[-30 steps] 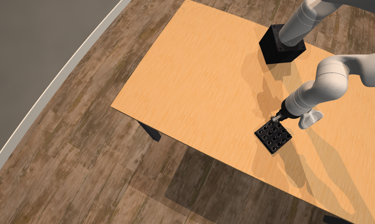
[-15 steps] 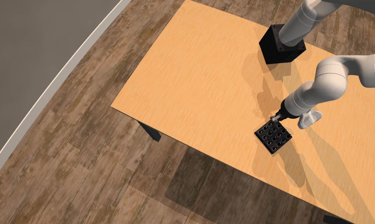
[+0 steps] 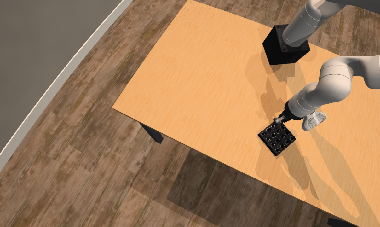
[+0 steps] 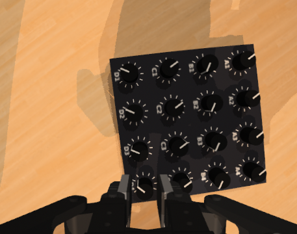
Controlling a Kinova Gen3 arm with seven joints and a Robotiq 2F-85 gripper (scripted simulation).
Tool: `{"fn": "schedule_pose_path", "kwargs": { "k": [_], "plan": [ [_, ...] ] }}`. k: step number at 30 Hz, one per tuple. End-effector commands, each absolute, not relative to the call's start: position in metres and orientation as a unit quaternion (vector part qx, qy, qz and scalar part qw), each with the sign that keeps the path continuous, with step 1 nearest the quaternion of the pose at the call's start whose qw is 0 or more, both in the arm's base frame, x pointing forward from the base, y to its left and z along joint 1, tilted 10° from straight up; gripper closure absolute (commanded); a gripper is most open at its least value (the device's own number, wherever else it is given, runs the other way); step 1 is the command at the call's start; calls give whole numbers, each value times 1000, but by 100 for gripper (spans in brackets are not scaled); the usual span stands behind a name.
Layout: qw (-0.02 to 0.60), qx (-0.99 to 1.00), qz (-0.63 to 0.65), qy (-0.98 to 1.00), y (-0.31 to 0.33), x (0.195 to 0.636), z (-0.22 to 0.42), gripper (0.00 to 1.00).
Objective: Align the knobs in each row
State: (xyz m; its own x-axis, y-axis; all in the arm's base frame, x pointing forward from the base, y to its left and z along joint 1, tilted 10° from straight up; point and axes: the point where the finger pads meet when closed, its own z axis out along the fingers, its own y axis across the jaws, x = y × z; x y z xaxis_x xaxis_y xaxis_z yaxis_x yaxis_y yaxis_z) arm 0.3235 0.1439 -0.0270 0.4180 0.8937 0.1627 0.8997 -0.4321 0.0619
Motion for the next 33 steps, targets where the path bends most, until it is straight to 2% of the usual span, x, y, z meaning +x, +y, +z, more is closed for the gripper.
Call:
{"fn": "schedule_pose_path", "kwargs": {
  "k": [1,12,13,33],
  "plan": [
    [17,-842,-86,-532,144,324,-27,81],
    [17,-842,-86,-532,144,324,-27,81],
    [17,-842,-86,-532,144,324,-27,92],
    [17,-842,-86,-532,144,324,-27,92]
  ]
}}
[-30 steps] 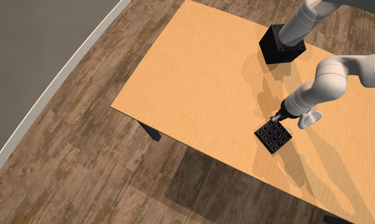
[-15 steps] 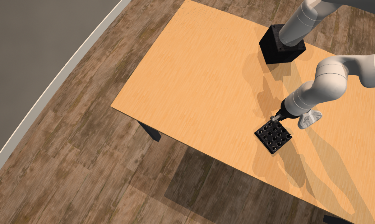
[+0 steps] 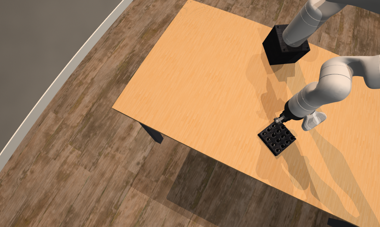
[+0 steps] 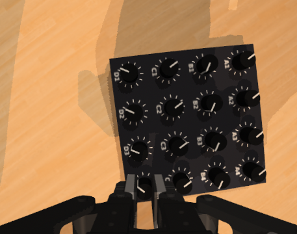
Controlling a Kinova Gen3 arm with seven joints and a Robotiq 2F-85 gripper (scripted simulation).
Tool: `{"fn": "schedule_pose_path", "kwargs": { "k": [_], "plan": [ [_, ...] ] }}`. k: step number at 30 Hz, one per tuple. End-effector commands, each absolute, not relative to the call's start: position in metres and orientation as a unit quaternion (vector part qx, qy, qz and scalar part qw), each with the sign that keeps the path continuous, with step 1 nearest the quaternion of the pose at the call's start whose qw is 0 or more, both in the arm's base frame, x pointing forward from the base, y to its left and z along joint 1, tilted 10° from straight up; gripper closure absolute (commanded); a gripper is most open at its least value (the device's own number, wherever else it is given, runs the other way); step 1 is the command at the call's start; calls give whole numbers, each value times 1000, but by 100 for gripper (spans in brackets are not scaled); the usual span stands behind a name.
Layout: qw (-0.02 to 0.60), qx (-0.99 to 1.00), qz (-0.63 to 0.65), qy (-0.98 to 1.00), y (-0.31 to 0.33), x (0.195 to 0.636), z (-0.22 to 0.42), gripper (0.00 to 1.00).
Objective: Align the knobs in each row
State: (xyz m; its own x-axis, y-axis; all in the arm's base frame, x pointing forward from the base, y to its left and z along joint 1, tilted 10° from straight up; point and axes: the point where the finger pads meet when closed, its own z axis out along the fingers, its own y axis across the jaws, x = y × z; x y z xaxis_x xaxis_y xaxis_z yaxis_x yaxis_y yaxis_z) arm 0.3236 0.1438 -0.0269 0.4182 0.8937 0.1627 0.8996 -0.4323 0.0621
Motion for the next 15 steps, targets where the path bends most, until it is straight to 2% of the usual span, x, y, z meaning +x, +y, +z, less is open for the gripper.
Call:
{"fn": "schedule_pose_path", "kwargs": {
  "k": [1,15],
  "plan": [
    [17,-842,-86,-532,144,324,-27,92],
    [17,-838,-86,-538,144,324,-27,92]
  ]
}}
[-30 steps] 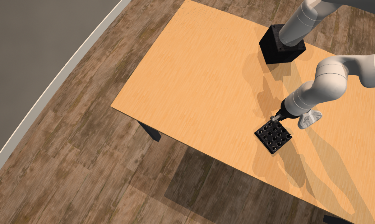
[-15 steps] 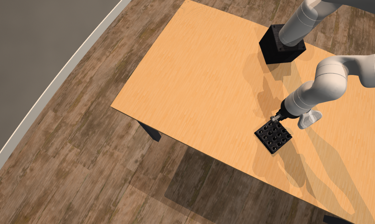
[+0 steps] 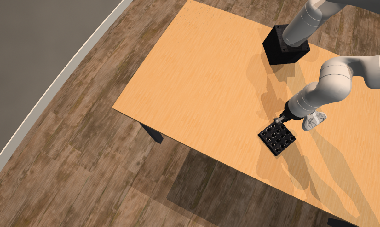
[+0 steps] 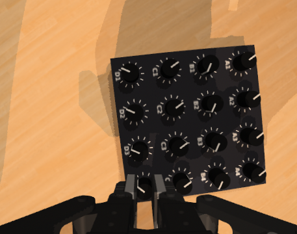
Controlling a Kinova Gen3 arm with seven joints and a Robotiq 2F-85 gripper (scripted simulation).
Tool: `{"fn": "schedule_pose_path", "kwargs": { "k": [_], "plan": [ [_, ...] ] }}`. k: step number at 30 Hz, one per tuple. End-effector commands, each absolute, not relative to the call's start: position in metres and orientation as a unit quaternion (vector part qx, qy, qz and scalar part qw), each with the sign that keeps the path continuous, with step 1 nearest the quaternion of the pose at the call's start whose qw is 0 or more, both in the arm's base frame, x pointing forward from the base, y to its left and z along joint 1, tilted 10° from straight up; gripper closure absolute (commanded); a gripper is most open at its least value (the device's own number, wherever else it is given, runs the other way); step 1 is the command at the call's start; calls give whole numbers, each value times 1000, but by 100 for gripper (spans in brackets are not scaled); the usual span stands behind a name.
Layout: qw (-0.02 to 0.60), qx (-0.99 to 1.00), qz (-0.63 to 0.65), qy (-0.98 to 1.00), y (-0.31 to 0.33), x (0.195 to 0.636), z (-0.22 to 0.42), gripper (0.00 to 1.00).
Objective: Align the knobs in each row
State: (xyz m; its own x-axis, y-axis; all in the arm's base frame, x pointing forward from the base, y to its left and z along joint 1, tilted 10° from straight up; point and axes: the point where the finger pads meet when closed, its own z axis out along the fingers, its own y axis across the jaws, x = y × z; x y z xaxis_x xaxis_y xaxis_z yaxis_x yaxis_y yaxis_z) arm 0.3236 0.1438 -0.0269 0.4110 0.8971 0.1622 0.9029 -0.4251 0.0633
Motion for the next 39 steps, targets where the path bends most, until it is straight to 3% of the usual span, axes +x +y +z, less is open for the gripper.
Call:
{"fn": "schedule_pose_path", "kwargs": {
  "k": [1,35,36,39],
  "plan": [
    [16,-836,-86,-541,144,324,-27,92],
    [5,-762,-88,-642,144,324,-27,92],
    [5,-762,-88,-642,144,324,-27,81],
    [5,-762,-88,-642,144,324,-27,81]
  ]
}}
